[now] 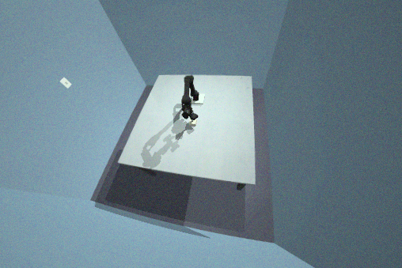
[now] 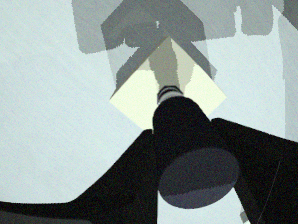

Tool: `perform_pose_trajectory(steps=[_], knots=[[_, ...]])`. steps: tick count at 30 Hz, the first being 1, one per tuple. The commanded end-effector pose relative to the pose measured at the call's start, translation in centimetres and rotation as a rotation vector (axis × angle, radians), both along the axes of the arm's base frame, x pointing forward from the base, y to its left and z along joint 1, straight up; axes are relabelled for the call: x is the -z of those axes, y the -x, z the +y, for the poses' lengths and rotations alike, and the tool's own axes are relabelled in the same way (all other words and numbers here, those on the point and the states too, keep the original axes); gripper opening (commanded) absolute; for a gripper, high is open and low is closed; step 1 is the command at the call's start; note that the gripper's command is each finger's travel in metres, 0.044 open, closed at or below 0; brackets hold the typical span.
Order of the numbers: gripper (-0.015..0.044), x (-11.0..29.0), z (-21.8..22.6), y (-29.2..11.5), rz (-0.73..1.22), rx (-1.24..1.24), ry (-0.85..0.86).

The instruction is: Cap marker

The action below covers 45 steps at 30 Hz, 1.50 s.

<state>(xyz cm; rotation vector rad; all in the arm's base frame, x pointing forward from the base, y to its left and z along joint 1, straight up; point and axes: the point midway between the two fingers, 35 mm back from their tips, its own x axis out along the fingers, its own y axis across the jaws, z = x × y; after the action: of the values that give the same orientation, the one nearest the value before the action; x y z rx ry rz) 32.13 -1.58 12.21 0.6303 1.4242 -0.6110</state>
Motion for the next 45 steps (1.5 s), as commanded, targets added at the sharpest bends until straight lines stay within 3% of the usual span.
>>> perform_pose_trajectory(steps=[1,30,45], knots=[[0.0,1.91,0.04,-0.06,0.016,0.003,-0.004],[0.0,2.64,0.04,-0.03,0.016,0.003,-0.004],[0.0394,2.57,0.0,-0.03,0.016,0.003,-0.001]])
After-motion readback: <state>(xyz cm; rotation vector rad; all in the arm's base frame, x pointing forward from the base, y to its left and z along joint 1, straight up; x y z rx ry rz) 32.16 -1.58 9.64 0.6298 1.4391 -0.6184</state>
